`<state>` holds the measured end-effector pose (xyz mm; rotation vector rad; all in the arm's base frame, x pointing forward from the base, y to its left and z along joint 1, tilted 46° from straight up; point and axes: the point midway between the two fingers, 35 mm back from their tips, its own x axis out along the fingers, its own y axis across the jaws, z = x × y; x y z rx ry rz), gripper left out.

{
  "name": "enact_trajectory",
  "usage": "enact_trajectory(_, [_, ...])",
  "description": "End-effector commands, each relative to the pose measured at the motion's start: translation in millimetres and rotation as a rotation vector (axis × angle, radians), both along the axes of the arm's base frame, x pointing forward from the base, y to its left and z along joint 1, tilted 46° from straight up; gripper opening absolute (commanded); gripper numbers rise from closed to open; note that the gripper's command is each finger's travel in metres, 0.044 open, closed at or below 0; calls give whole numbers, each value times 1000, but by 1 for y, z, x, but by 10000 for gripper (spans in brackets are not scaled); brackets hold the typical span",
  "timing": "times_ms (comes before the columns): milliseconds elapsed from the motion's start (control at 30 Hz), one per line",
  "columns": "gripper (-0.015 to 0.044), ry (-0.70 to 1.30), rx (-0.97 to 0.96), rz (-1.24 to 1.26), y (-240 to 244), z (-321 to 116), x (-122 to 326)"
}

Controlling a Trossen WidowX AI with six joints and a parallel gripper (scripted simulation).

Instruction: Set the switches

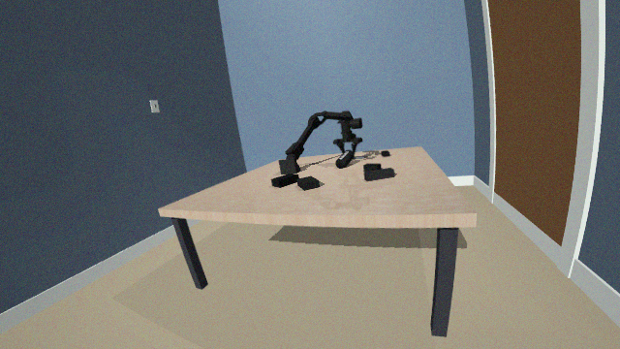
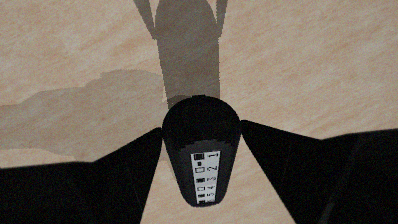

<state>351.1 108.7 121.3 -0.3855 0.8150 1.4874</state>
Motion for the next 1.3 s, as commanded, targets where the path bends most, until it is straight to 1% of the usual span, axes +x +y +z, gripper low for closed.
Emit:
enact_trajectory(0, [336, -7, -14, -3, -8, 0, 2])
enact_trajectory(1267, [336, -6, -16, -3, -39, 2, -1])
